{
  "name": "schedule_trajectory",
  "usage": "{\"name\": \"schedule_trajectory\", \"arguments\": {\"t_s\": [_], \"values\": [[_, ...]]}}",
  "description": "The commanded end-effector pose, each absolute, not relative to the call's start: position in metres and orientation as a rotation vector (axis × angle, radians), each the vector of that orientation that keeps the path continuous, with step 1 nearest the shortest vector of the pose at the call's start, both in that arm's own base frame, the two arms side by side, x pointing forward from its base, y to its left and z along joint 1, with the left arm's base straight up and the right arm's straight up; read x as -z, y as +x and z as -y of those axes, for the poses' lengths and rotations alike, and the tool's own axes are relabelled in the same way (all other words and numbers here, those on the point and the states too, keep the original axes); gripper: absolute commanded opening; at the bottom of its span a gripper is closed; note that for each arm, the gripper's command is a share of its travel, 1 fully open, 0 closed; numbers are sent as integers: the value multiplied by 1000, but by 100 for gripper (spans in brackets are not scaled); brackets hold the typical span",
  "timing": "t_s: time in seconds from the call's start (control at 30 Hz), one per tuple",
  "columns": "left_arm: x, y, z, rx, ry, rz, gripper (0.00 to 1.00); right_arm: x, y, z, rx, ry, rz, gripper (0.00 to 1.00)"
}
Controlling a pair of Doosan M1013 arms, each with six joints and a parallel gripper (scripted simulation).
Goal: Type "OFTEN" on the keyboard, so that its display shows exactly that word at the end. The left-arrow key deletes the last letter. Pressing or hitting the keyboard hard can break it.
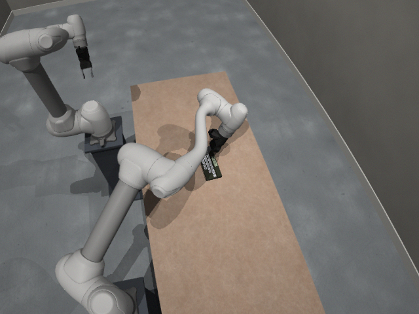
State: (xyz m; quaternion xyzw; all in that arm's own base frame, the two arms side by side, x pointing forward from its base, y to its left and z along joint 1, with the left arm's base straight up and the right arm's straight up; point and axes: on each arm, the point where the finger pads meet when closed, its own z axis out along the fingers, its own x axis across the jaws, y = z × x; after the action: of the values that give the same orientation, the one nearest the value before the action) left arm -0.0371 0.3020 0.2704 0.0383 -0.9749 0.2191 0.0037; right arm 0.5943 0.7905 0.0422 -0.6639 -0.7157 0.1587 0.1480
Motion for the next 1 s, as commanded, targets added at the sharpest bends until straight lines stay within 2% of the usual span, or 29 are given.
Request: {"name": "schedule_trajectory", "arguments": {"t_s": [0.0, 0.97], "values": [[-269, -39, -301, -678, 113, 3058, 100, -38, 597, -788, -453, -1911, 2063, 0], [-269, -39, -301, -678, 113, 3058, 100, -34, 597, -788, -456, -1911, 2063, 0]]}}
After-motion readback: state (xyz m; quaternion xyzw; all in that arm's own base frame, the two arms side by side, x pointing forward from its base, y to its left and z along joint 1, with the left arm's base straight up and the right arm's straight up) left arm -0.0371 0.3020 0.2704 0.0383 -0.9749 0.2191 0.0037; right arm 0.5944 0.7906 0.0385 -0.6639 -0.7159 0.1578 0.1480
